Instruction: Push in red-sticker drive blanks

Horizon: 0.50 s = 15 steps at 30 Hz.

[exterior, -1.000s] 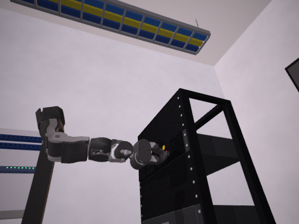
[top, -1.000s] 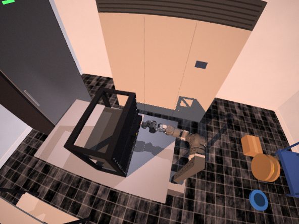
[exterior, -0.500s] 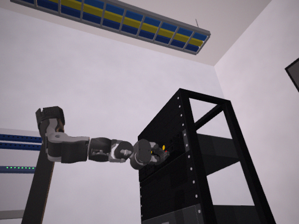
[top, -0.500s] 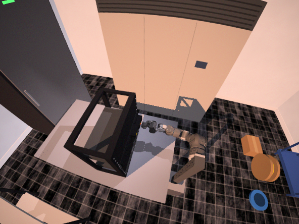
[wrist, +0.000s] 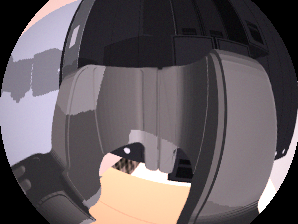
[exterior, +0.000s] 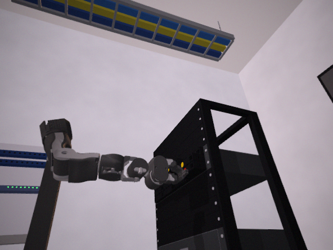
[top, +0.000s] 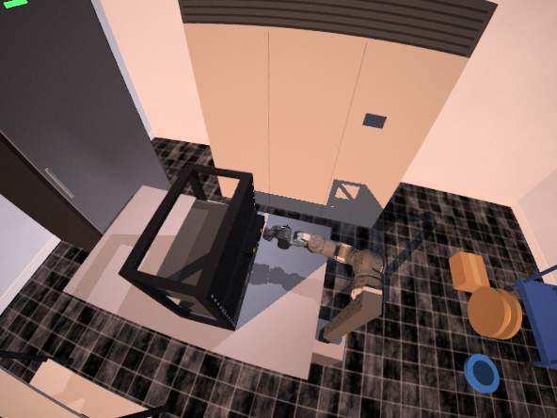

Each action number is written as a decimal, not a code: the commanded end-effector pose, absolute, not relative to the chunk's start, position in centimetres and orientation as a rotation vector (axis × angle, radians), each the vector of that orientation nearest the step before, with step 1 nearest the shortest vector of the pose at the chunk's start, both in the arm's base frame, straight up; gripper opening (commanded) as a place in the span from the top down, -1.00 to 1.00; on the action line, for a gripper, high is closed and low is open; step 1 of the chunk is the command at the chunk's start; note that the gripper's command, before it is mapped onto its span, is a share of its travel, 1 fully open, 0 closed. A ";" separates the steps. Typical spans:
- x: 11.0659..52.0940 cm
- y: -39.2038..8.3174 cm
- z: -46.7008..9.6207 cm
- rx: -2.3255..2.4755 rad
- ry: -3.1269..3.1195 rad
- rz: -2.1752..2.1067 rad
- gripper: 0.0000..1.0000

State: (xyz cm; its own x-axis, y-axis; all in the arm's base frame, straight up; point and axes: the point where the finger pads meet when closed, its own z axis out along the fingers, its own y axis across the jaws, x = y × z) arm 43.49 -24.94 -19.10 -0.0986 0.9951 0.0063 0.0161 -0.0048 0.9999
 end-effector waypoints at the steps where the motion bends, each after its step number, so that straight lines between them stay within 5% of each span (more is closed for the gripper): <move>1: 43.5 -24.9 -18.8 1.169 1.284 1.282 1.00; 15: 44.1 -24.9 -19.1 1.176 1.286 1.281 1.00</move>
State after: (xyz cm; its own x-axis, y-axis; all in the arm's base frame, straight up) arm 43.97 -25.16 -19.56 -0.0885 0.9960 0.0116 0.0279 -0.0091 0.9996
